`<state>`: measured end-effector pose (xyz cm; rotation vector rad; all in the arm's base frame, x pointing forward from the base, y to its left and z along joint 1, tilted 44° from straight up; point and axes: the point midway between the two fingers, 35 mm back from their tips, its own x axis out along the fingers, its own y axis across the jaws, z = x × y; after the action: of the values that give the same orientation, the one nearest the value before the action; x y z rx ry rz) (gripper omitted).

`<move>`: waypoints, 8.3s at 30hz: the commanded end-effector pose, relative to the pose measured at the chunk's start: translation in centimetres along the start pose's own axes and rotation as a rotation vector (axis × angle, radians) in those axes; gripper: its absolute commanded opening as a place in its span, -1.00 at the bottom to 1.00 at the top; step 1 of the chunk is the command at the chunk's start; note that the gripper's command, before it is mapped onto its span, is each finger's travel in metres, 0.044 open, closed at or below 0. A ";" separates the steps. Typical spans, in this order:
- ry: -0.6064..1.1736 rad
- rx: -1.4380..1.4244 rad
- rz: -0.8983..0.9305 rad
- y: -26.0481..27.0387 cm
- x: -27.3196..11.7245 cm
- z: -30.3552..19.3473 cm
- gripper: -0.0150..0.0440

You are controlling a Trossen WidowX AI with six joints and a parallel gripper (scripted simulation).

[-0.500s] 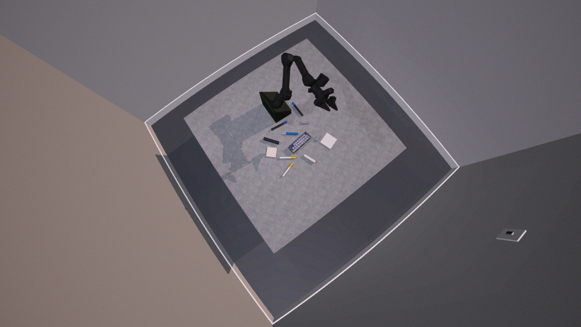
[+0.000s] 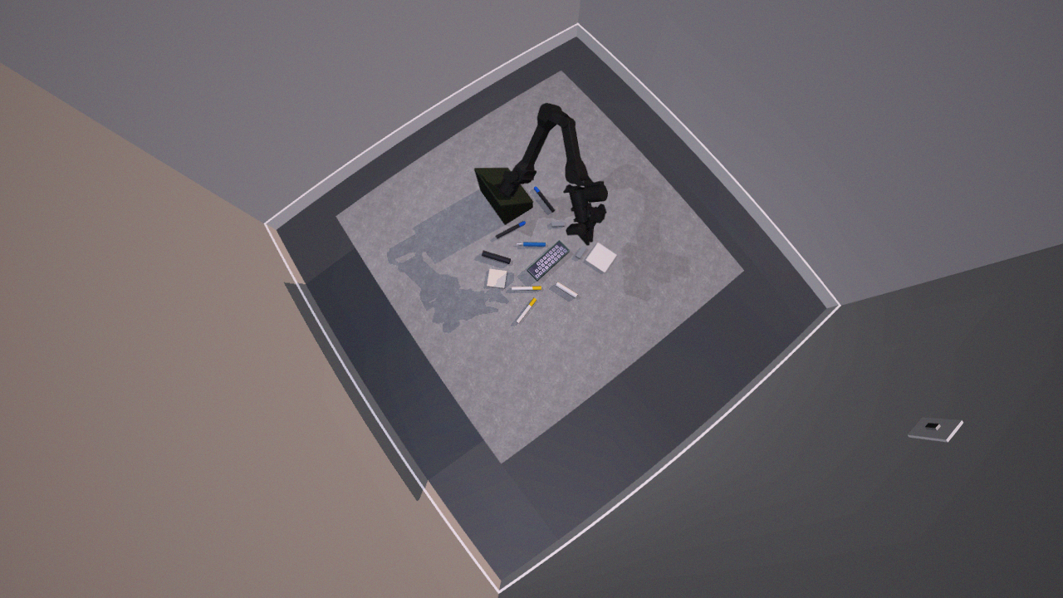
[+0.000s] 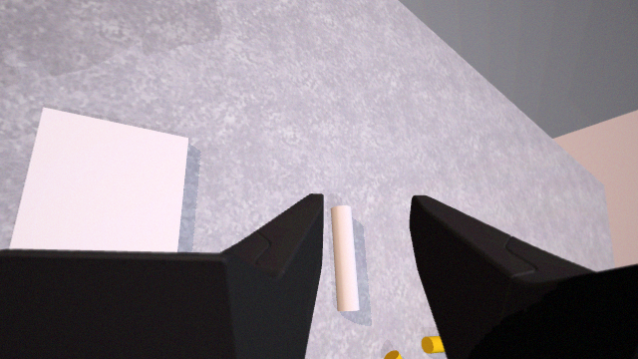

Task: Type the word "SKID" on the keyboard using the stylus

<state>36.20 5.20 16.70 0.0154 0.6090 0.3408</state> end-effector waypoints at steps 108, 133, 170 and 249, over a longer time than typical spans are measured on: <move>0.760 0.362 0.529 -0.1 1.3 -16.5 -0.49; 0.757 0.365 0.530 0.1 1.6 -16.7 -0.31; 0.859 2.120 -1.236 0.7 -0.2 -24.5 0.02; 0.862 2.121 -1.235 3.6 2.6 -27.3 0.02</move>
<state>21.73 6.90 -6.57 1.5116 1.4190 -1.6979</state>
